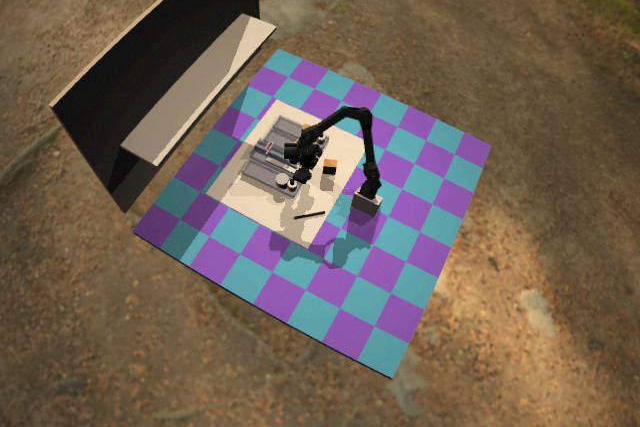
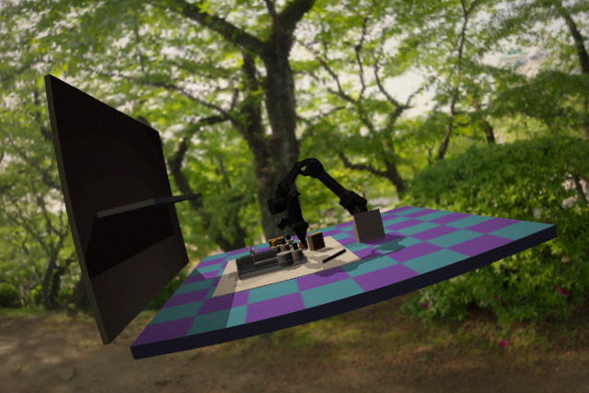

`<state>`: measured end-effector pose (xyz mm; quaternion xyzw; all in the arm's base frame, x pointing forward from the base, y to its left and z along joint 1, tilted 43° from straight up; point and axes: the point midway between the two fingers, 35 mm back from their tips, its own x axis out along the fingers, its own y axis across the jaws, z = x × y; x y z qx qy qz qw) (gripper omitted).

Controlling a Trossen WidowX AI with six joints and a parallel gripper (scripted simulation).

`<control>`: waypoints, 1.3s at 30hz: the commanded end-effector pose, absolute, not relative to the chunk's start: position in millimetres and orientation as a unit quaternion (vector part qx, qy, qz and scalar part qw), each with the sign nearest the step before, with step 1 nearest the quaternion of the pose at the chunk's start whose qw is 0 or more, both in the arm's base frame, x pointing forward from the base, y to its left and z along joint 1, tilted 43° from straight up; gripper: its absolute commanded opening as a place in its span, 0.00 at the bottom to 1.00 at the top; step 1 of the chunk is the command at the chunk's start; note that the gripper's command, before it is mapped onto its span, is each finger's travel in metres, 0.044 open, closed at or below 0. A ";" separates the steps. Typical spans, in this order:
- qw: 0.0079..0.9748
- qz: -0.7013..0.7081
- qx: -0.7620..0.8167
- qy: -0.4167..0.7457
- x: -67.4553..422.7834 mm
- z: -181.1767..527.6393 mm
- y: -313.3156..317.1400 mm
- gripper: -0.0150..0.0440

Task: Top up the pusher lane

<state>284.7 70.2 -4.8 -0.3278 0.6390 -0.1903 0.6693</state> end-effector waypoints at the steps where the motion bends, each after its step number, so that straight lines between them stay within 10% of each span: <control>1: 0.682 -0.192 -0.321 0.629 297.2 -2.4 73.7 0.25; 39: 0.682 -0.192 -0.321 0.629 315.3 0.6 77.8 0.25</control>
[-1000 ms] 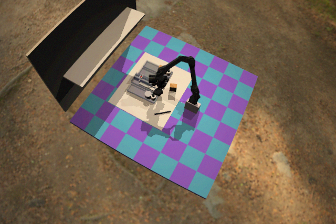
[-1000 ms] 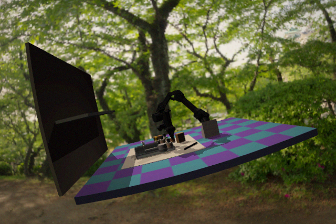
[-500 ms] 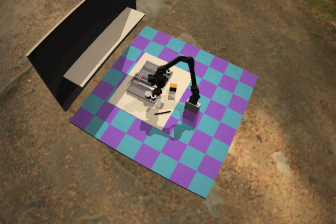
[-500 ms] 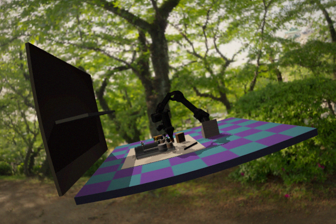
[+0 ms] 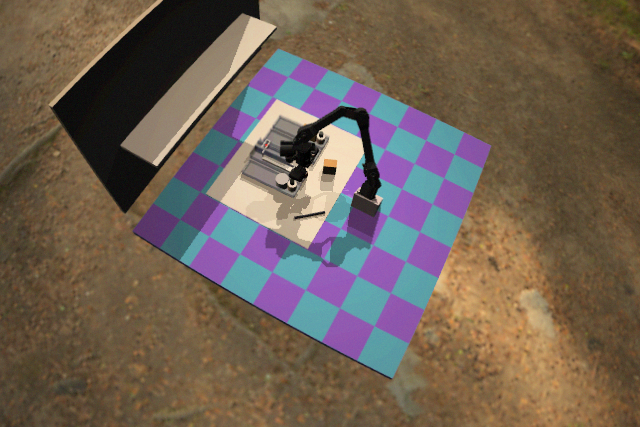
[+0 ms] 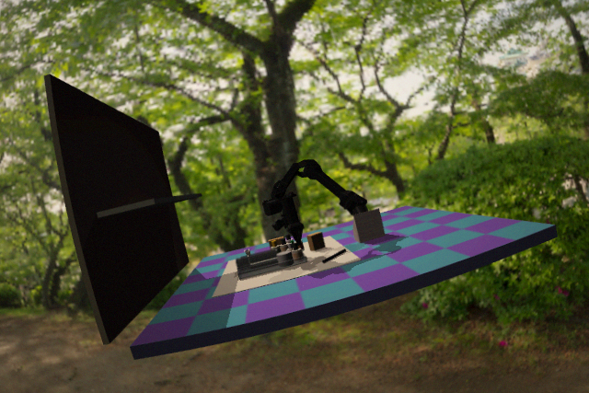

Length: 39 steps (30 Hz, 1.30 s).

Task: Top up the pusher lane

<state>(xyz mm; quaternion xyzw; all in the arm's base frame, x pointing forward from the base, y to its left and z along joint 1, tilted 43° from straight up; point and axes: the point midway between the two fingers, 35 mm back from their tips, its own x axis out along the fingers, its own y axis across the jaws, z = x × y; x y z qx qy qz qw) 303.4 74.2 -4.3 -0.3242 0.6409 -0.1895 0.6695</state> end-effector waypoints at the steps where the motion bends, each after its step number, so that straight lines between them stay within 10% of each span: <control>1: 0.682 -0.192 -0.321 0.629 315.8 0.7 77.9 0.25; 39: 0.682 -0.192 -0.320 0.629 325.3 3.7 81.0 0.25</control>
